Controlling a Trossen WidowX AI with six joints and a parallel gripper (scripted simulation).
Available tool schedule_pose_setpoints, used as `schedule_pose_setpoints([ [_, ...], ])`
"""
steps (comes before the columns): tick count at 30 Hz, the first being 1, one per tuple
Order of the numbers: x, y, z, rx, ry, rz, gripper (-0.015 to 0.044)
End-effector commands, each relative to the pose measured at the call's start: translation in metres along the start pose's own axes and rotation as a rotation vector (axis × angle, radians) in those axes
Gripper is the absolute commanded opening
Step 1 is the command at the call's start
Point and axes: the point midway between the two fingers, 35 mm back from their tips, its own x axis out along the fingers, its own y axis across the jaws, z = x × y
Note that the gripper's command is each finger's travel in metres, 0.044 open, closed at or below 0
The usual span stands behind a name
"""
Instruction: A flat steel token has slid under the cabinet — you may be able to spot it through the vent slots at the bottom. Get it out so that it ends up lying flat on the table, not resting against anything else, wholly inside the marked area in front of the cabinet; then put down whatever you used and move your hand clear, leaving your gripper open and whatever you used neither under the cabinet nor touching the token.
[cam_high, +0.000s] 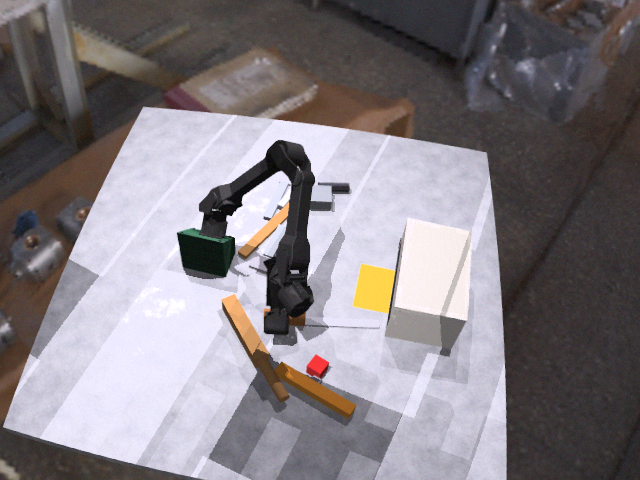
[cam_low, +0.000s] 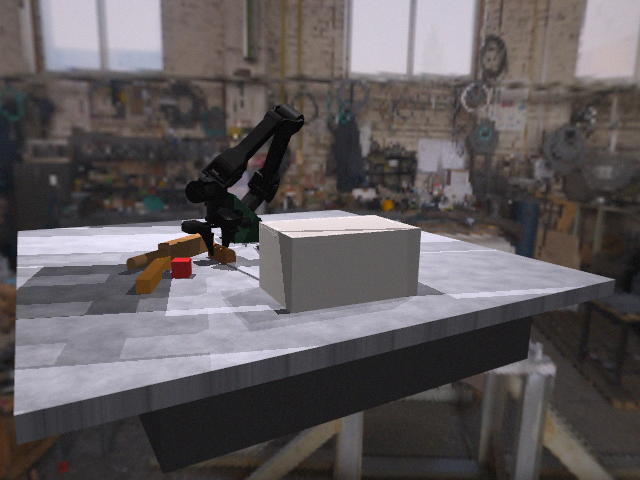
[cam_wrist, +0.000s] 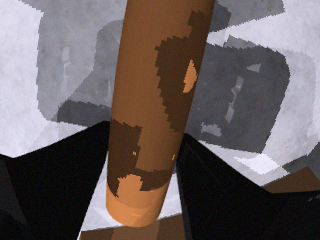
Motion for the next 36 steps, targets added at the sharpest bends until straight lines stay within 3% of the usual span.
schedule_pose_setpoints([
  [1,0.0,0.0,-0.0001,0.003,0.0,0.0,0.02],
  [5,0.0001,0.0001,-0.0002,0.0,-0.003,-0.004,0.027],
  [22,0.0047,0.0006,-0.0036,0.004,-0.003,-0.004,0.027],
  [26,0.0019,-0.0011,-0.0006,-0.007,-0.004,-0.008,0.0165],
  [36,0.0019,-0.0011,-0.0006,-0.007,-0.004,-0.008,0.0078],
])
